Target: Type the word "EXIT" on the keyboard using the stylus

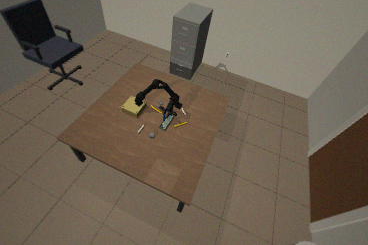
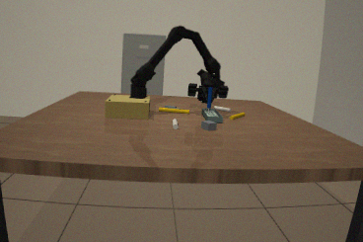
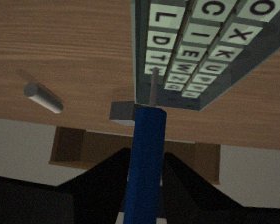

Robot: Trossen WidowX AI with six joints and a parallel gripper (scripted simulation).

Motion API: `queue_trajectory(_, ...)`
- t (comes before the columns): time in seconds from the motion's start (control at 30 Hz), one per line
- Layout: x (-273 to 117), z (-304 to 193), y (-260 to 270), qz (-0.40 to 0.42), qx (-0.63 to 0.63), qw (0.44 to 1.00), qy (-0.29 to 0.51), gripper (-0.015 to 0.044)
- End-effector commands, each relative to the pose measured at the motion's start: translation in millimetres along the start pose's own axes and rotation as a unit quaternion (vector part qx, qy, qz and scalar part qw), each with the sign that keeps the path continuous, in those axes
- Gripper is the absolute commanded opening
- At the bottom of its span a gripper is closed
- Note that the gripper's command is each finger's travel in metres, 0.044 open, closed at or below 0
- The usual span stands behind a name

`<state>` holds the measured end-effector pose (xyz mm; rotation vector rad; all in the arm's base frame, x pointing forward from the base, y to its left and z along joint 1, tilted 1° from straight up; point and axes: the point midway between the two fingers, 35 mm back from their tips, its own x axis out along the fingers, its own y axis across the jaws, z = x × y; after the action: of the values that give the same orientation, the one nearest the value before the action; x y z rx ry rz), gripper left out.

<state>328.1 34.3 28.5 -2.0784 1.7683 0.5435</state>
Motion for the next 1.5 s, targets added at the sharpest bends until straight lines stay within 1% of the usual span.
queue_trajectory(0.0,2,2,0,-0.002,-0.001,1.0,0.002,0.0081)
queue_trajectory(0.9,6,9,0,-0.002,-0.001,1.0,0.002,0.0081)
queue_trajectory(1.23,-12,-23,1,-0.002,-0.001,1.0,0.002,0.0081)
queue_trajectory(1.47,-13,-24,1,-0.002,-0.001,1.0,0.002,0.0081)
